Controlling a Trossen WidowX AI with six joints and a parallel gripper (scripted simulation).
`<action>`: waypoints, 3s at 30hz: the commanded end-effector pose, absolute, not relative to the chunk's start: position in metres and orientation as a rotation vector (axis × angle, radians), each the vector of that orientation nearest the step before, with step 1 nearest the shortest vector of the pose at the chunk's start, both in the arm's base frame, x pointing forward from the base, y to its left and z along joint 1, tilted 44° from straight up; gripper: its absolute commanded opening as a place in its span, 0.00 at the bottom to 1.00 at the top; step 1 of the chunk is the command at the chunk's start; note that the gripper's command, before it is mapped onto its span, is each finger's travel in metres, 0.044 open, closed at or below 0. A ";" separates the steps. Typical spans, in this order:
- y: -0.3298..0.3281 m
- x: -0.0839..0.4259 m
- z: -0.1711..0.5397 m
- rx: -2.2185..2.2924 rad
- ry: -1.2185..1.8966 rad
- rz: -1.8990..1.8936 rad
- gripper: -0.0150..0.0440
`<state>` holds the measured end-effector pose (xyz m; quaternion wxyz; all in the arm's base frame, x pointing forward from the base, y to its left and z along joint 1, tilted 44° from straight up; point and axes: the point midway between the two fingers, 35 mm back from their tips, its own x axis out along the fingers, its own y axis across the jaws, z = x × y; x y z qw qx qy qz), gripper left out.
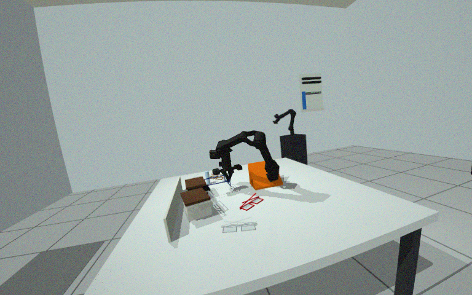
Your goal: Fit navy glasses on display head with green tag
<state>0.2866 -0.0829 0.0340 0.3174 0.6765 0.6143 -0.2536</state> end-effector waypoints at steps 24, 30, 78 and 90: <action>-0.085 0.327 0.038 1.785 1.622 -0.667 0.25; -0.085 0.336 0.039 1.785 1.622 -0.667 0.25; -0.087 0.400 0.047 1.785 1.619 -0.663 0.25; -0.087 0.403 0.048 1.785 1.619 -0.663 0.25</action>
